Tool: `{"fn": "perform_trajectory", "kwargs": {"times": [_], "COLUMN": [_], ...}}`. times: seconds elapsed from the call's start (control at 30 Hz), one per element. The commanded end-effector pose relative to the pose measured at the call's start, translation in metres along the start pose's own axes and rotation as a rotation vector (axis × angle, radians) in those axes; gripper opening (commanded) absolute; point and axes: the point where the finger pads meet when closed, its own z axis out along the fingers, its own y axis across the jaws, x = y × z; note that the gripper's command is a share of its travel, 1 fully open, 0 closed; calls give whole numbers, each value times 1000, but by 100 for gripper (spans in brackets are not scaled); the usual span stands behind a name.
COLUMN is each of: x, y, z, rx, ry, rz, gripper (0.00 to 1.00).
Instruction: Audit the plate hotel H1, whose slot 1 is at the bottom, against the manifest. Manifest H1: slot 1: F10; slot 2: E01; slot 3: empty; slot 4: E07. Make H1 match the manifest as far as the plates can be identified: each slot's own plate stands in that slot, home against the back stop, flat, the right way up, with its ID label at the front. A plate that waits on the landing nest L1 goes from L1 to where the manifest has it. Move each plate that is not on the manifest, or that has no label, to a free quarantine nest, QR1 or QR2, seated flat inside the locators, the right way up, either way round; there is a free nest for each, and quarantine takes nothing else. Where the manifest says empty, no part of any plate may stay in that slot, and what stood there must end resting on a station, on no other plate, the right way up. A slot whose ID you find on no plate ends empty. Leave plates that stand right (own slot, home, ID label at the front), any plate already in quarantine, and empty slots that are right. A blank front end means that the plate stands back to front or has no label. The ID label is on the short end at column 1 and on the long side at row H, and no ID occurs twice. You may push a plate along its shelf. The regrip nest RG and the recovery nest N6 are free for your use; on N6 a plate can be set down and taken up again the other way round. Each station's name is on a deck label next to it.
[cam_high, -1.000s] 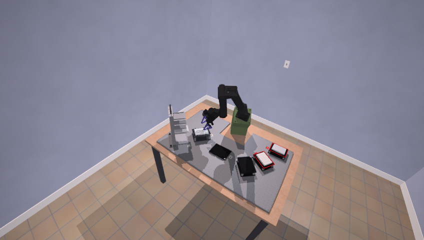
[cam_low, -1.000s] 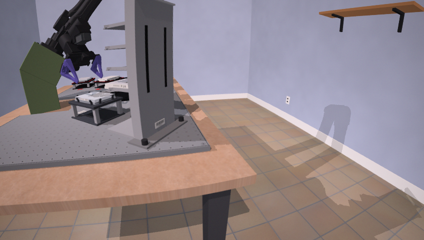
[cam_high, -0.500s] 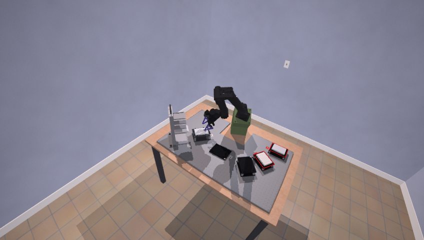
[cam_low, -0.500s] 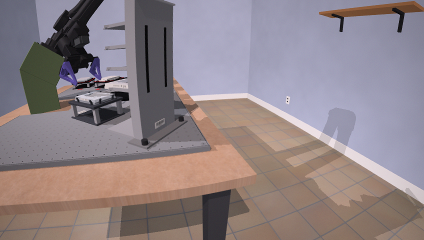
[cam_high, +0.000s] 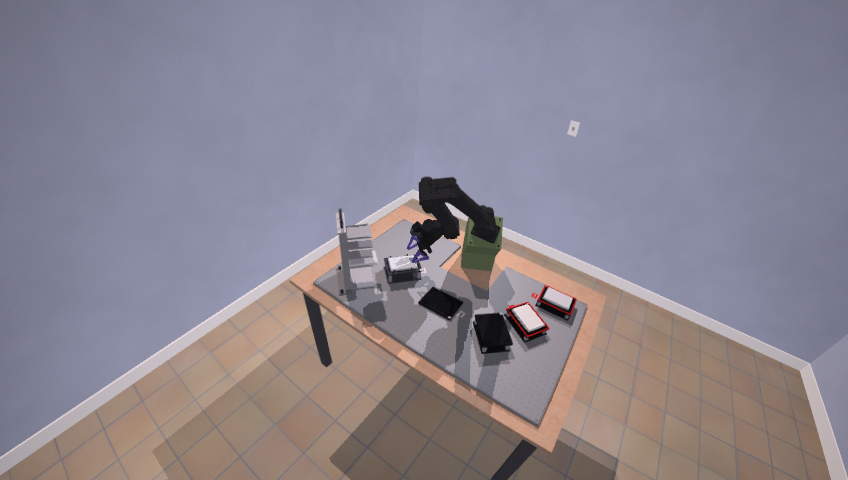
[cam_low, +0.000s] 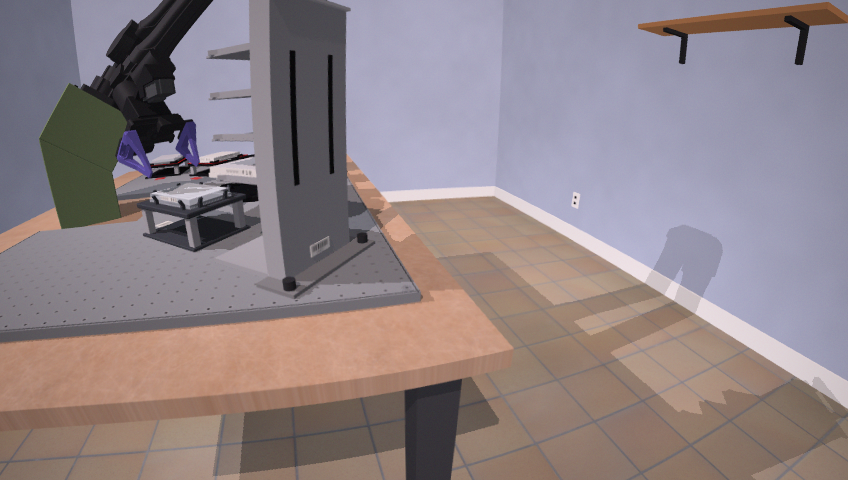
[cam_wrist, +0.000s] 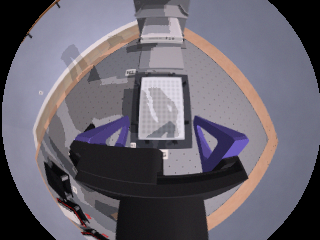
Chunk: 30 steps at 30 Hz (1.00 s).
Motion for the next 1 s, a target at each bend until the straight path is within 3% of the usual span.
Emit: {"fn": "perform_trajectory", "kwargs": {"times": [0.0,0.47,0.67,0.97], "x": [9,25,21,30], "y": [4,4,2,2], "z": [-5,-8,2,8], "rx": [-2,-1,-7,-7], "ry": [5,9,-12,-5], "rz": [6,9,-6,2], "gripper": [100,100,100,100]}}
